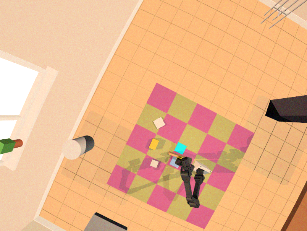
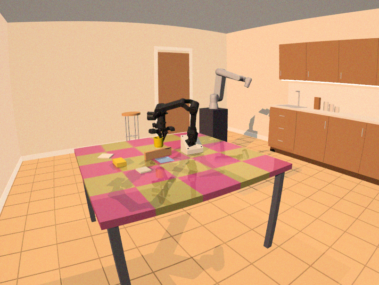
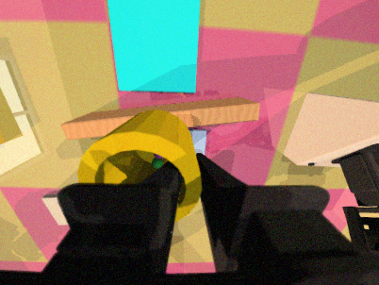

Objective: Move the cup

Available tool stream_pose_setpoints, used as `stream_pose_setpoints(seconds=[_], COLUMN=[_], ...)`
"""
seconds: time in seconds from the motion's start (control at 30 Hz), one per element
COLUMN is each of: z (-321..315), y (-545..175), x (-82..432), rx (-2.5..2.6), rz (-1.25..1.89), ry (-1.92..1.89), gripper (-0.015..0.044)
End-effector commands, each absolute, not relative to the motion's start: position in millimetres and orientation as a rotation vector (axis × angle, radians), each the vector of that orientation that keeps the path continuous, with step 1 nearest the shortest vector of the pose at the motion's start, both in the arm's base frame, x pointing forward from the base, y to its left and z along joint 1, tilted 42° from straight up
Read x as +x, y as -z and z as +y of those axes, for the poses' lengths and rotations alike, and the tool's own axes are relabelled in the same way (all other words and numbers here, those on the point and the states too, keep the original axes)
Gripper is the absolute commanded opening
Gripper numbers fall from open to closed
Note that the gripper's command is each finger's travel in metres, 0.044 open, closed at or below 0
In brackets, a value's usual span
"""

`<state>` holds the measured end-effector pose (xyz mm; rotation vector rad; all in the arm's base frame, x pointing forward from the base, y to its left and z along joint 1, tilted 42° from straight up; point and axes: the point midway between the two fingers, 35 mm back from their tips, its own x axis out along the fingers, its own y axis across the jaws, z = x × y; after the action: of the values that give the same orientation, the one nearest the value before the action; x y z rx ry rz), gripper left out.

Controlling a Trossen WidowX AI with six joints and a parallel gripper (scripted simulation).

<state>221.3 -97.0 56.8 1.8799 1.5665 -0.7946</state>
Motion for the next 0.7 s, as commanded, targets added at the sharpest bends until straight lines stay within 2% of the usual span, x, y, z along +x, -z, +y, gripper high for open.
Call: stream_pose_setpoints(seconds=[0.0,0.67], z=[-107.1,-140.6], y=[-50.9,-24.7], x=[222.0,223.3], rx=[1.874,1.872], rz=[1.557,1.555], ry=[0.796,0.797], gripper=[0.0,0.0])
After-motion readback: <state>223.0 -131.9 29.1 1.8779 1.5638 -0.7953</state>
